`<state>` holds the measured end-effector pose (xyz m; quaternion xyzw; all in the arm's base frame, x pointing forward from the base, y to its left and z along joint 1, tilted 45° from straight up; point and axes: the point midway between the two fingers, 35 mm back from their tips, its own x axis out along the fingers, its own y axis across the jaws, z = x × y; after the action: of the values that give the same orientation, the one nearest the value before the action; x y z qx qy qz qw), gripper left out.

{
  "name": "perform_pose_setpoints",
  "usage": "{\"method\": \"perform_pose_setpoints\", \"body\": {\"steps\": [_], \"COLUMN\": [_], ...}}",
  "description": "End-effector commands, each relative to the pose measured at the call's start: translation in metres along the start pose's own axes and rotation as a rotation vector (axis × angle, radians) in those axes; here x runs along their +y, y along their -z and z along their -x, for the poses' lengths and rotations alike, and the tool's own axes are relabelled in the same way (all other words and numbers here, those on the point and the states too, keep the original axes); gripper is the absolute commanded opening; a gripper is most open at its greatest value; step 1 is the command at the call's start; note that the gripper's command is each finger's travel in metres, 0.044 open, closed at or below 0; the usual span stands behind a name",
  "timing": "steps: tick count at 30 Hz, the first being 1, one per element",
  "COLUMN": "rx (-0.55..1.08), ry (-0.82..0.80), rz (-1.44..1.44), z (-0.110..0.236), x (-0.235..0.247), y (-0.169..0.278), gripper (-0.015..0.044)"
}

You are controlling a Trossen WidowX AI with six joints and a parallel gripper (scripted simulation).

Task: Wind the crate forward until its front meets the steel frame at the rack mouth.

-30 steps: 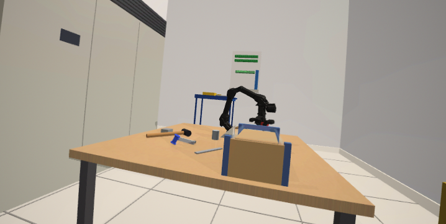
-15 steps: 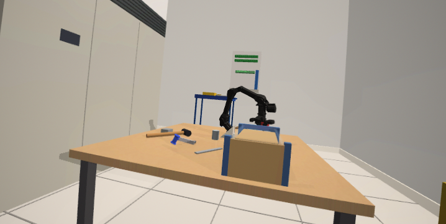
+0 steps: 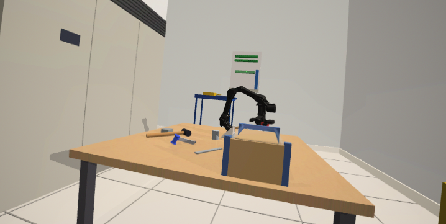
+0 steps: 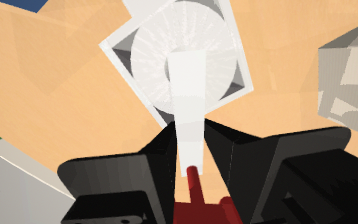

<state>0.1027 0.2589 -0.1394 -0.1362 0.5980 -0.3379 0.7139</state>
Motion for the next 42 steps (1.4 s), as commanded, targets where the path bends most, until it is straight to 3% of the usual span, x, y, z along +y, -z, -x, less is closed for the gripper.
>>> {"method": "perform_pose_setpoints", "body": {"steps": [1, 7, 24, 29, 38, 42], "rx": [-0.002, -0.002, 0.001, -0.004, -0.049, -0.053], "ry": [0.008, 0.009, 0.001, -0.003, -0.039, -0.042], "rz": [0.035, 0.051, 0.026, 0.028, 0.045, 0.046], "z": [-0.004, -0.004, 0.0, 0.012, 0.119, 0.128], "x": [-0.002, -0.002, -0.001, 0.002, 0.001, -0.001], "y": [-0.001, -0.001, 0.0, 0.001, 0.009, 0.01], "gripper": [0.0, 0.0, 0.044, 0.044, 0.044, 0.044]}}
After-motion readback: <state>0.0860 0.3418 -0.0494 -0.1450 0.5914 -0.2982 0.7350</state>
